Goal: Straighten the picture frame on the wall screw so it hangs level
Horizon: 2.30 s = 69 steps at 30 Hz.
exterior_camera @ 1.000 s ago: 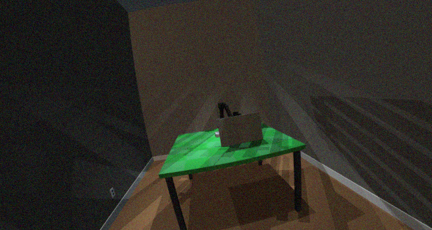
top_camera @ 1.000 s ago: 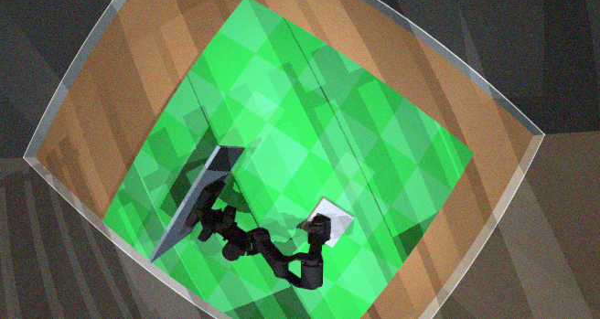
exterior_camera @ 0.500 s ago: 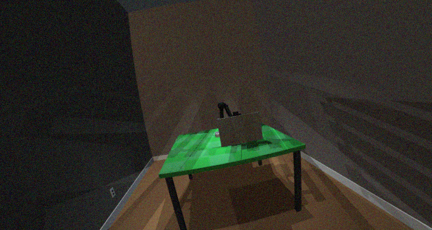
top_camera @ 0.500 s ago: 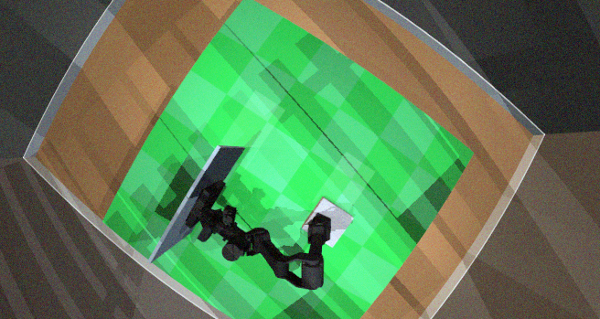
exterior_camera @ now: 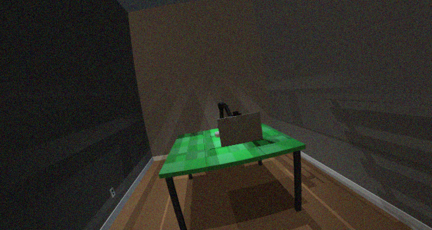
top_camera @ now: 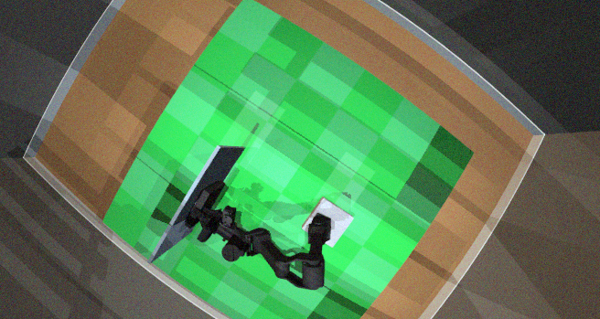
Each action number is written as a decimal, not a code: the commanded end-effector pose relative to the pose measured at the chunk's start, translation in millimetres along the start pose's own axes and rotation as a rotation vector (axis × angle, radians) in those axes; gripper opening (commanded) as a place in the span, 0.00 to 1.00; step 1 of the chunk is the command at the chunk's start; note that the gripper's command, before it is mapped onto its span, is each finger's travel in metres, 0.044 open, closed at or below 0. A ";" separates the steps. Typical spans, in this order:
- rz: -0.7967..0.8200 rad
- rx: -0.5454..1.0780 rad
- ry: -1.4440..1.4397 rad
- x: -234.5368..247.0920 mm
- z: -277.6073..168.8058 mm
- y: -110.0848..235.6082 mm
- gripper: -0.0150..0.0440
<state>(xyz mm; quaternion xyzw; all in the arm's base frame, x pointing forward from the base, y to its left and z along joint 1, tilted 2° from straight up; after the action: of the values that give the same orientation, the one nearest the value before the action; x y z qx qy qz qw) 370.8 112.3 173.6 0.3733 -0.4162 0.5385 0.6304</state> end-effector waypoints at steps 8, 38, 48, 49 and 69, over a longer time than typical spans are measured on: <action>0.007 -0.003 -0.002 3.0 0.7 -0.5 0.25; 0.007 -0.003 -0.002 1.6 2.5 -0.5 0.25; 0.007 -0.003 -0.002 1.1 4.3 -0.6 0.25; 0.007 -0.003 -0.002 0.9 4.8 -0.6 0.25; 0.007 -0.003 -0.002 -1.6 7.2 -0.6 0.25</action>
<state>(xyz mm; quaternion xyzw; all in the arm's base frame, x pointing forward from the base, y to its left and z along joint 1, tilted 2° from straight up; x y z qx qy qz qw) 370.4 105.0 174.1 0.3725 -0.4174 0.5377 0.6308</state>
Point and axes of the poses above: the point midway between the two fingers, 35 mm back from their tips, its own y axis back along the fingers, its own x axis across the jaws, z = x × y, the point moved 4 cm from there along y, back along the fingers, and after that the axes turned 15 degrees about y, right-handed, at the moved point
